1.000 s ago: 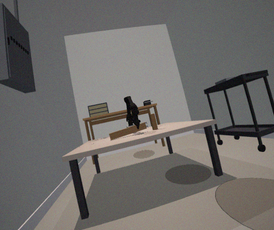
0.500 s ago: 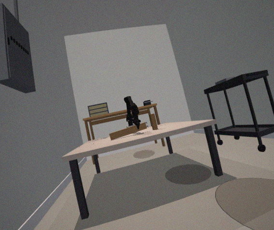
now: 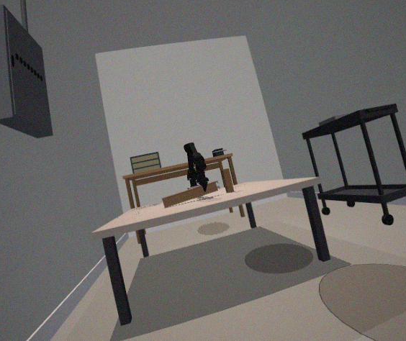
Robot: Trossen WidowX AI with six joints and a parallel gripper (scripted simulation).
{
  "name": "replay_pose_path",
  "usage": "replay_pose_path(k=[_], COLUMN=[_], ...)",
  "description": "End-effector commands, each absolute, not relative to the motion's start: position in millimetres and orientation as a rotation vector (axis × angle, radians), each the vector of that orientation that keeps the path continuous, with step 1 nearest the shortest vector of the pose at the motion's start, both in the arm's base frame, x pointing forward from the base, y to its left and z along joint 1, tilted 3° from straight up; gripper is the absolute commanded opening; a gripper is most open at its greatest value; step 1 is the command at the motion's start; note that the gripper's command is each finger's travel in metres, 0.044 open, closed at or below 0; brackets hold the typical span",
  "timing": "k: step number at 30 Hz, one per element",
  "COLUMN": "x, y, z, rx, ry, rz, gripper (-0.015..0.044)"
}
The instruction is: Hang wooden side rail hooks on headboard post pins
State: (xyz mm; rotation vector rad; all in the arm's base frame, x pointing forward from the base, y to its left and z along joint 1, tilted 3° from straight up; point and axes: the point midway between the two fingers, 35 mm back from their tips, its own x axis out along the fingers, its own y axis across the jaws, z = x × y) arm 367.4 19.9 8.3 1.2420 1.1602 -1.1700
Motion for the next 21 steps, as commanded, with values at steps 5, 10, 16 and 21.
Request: replay_pose_path(k=[5, 10, 16, 21], x=[369.8, 370.4, 371.0, 370.5], y=[21.7, 22.2, 22.9, 23.5], z=[13.2, 13.4, 12.8, 12.2], rx=[1.252, 1.252, 1.252, 1.252], ry=[1.154, 1.154, 1.154, 1.154], rz=[-1.163, -1.163, -1.163, -1.163], gripper=[0.0, 0.0, 0.0, 0.0])
